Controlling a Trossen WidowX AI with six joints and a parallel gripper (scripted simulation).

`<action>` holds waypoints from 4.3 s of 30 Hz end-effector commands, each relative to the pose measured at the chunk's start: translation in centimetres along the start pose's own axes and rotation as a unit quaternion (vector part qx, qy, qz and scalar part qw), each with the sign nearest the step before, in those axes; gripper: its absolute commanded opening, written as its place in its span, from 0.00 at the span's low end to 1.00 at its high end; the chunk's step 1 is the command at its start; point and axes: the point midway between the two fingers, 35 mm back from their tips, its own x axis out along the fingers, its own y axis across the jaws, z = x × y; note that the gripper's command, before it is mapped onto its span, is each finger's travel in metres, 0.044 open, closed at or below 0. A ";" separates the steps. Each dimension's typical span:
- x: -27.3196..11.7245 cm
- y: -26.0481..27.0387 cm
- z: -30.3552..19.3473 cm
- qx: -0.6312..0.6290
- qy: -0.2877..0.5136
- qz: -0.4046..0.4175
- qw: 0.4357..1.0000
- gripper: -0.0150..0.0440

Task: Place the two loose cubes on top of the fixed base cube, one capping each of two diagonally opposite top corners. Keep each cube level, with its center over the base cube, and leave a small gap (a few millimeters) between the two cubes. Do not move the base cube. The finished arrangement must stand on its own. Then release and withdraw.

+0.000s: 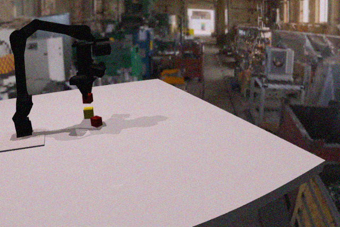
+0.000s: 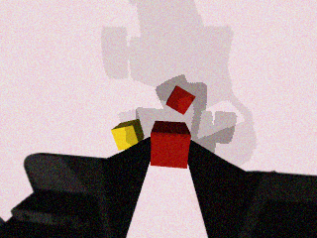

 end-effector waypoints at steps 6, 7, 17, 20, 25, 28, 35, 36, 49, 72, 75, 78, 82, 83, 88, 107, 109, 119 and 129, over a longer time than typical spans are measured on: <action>0.8 2.6 -1.2 0.080 0.004 -0.003 0.997 0.43; 0.9 2.9 -1.3 0.089 0.004 -0.003 0.996 0.43; 1.4 5.7 -3.0 0.177 0.005 -0.002 0.984 0.43; 1.5 6.4 -3.6 0.203 0.005 -0.002 0.979 0.43; 1.8 7.7 -4.6 0.246 0.006 -0.002 0.969 0.43; 1.9 8.3 -5.1 0.265 0.006 -0.001 0.964 0.43; 1.9 8.3 -5.1 0.267 0.006 -0.001 0.964 0.43; 1.9 8.3 -5.1 0.267 0.006 -0.001 0.964 0.43; 2.8 8.3 -5.1 0.267 0.006 -0.001 0.964 0.43; 4.5 8.2 -5.2 0.268 0.006 -0.001 0.963 0.43; 4.5 8.2 -5.2 0.268 0.006 -0.001 0.963 0.43; 4.5 8.2 -5.2 0.268 0.006 -0.001 0.963 0.43; 4.7 8.2 -5.2 0.267 0.006 -0.001 0.964 0.43; 4.7 8.2 -5.2 0.267 0.006 -0.001 0.964 0.43; 4.7 8.2 -5.2 0.267 0.006 -0.001 0.964 0.43; 4.7 8.2 -5.2 0.267 0.006 -0.001 0.964 0.43; 4.7 8.2 -5.2 0.267 0.006 -0.001 0.964 0.52; 3.8 8.2 -5.2 0.265 0.006 0.001 0.964 0.60; 2.1 8.2 -5.1 0.265 0.006 0.001 0.964 0.60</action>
